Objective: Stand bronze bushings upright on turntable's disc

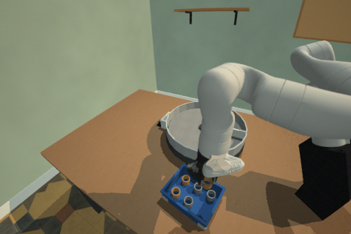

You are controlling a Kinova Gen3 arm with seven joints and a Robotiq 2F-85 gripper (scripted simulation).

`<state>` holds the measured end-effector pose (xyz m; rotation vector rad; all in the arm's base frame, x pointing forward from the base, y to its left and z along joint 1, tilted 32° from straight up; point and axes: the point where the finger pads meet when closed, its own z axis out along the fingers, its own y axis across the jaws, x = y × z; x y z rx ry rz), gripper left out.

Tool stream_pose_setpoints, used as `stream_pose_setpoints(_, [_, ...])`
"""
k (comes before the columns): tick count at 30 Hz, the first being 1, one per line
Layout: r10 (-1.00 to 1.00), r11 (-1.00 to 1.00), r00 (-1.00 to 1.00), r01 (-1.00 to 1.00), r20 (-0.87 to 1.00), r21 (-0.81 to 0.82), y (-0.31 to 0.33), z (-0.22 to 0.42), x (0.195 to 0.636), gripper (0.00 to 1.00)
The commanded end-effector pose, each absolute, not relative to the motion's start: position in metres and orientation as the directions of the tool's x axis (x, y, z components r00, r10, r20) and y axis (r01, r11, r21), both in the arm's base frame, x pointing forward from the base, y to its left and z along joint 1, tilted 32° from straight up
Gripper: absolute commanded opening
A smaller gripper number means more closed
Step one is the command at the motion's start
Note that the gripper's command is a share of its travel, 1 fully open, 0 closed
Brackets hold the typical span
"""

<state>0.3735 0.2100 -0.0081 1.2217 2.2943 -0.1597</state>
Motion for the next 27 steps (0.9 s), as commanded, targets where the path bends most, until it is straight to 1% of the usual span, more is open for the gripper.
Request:
stream_pose_setpoints(1, [0.738, 0.58, -0.449, 0.803, -0.504, 0.135, 0.198, -0.003, 0.372, 0.0])
stream_pose_setpoints(8, [0.737, 0.582, -0.451, 0.802, -0.503, 0.134, 0.182, 0.003, 0.371, 0.0])
stream_pose_setpoints(27, [0.739, 0.579, -0.448, 0.805, -0.503, 0.132, 0.116, 0.028, 0.368, 0.0])
